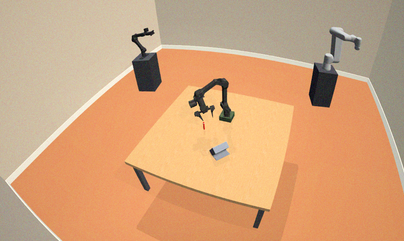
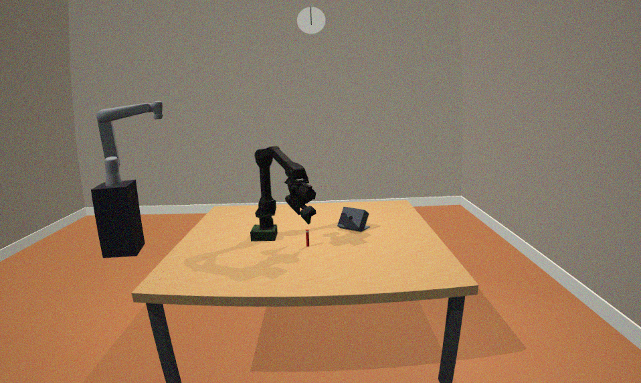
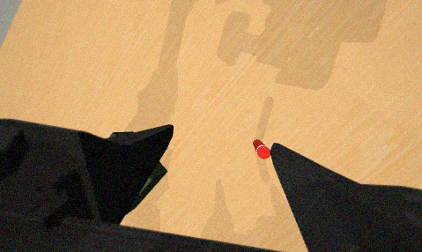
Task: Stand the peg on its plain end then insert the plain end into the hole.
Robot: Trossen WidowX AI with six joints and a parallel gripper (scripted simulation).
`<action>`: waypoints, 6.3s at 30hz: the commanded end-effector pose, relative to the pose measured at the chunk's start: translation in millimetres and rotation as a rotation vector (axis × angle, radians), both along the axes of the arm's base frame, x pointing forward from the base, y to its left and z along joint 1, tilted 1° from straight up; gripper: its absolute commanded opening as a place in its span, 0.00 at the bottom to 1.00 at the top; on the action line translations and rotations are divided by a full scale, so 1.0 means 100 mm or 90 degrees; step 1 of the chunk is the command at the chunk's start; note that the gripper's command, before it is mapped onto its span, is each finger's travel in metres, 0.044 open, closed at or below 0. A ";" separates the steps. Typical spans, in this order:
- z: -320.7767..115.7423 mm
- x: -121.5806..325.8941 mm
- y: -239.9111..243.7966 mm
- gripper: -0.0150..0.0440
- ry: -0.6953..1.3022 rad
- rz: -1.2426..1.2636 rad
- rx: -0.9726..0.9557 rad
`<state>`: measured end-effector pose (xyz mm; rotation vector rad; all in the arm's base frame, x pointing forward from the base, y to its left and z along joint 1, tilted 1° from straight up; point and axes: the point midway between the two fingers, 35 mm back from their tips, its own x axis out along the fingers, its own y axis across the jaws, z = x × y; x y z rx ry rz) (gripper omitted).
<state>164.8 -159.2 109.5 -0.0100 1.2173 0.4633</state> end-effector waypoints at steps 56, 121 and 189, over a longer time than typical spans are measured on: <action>-0.53 0.17 -0.33 1.00 0.167 -0.078 -0.222; 0.06 0.17 -0.30 0.25 0.166 -0.078 -0.221; 0.01 1.39 0.26 0.25 -0.124 -0.206 0.116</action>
